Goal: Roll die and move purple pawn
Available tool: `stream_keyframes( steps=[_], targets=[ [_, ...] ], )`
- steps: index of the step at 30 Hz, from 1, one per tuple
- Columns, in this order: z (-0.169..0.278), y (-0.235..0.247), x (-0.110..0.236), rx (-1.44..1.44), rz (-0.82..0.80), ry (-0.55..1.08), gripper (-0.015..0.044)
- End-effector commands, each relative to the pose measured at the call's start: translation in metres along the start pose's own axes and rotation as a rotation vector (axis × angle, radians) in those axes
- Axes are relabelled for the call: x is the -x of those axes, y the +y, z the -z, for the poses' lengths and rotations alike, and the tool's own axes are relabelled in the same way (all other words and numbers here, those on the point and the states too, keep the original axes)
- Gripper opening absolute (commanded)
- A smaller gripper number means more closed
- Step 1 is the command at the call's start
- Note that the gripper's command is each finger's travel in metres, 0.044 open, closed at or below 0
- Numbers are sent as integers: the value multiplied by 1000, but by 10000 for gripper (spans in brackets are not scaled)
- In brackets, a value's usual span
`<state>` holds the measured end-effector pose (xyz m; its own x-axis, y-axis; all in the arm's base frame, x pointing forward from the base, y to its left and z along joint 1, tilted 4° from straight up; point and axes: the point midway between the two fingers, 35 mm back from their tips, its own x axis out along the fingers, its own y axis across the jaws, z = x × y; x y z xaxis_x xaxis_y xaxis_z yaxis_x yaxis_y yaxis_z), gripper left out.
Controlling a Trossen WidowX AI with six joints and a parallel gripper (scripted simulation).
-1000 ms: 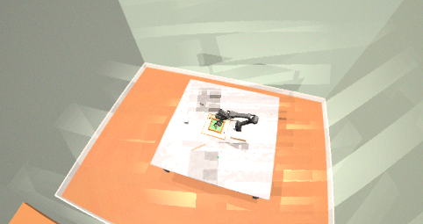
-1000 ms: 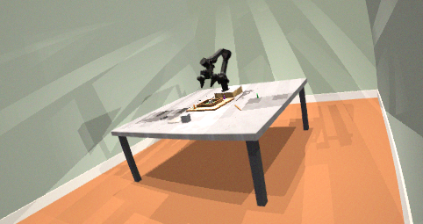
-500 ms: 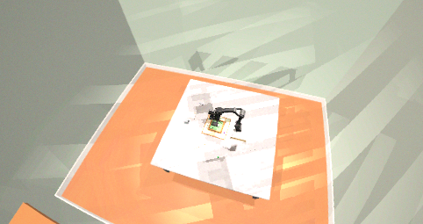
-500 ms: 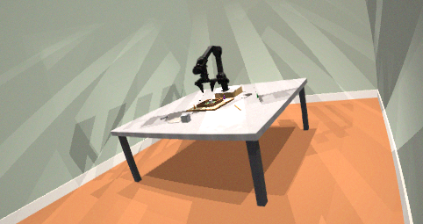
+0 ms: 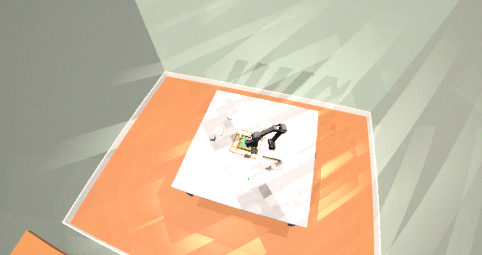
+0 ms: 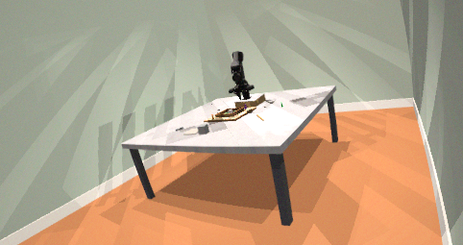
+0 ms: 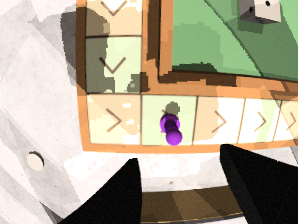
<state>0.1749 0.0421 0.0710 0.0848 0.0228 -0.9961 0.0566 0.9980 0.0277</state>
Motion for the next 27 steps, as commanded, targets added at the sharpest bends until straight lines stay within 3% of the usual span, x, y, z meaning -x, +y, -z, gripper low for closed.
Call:
stream_keyframes(
  steps=[1,27],
  targets=[
    [6,1,-2,-5,7,0,200],
    [5,-1,-44,-5,7,0,200]
  ],
)
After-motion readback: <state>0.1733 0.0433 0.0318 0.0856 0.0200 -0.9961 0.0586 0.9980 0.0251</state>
